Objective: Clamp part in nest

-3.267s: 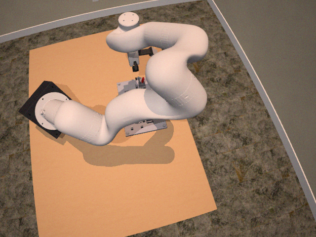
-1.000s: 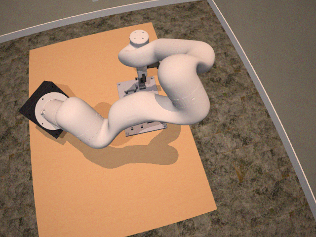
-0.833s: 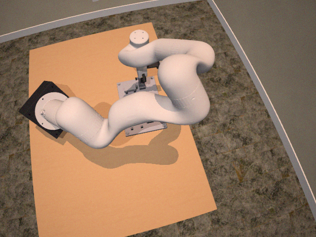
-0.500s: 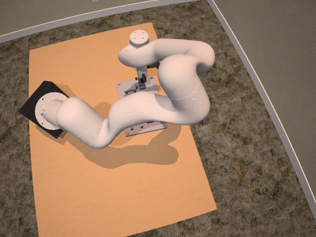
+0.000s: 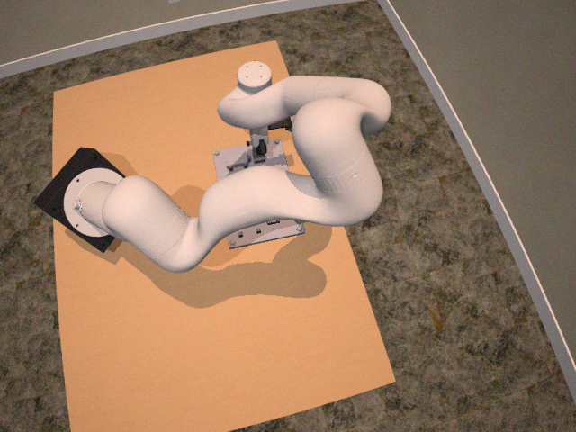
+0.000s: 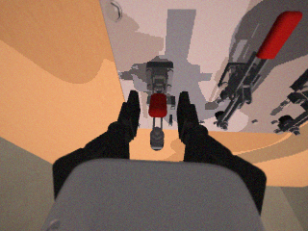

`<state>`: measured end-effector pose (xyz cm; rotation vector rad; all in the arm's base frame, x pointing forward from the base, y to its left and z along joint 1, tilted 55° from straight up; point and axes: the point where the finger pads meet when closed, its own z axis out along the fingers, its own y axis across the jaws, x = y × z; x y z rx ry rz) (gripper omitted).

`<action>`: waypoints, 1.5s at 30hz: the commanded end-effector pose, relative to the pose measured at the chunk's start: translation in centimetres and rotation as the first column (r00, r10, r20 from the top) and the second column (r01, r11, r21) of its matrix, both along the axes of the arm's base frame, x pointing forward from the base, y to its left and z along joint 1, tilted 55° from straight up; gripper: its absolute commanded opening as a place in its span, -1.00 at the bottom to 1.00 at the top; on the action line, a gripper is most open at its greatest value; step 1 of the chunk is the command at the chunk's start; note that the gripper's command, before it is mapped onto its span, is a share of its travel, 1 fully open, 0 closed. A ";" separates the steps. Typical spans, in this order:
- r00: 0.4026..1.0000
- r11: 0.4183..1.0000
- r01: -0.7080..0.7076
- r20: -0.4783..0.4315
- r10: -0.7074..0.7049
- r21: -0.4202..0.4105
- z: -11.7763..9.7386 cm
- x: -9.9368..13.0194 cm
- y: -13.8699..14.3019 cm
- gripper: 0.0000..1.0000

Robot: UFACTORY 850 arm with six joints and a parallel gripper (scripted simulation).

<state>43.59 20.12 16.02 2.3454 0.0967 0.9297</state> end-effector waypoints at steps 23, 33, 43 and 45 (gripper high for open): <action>1.000 1.000 -0.001 0.001 0.001 0.001 -0.7 0.8 -0.5 -0.05; 1.000 1.000 -0.001 0.001 0.001 0.001 -0.7 0.8 -0.5 -1.00; 1.000 1.000 -0.001 0.001 0.001 0.001 -0.7 0.8 -0.5 -1.00; 1.000 1.000 -0.001 0.001 0.001 0.001 -0.7 0.8 -0.5 -1.00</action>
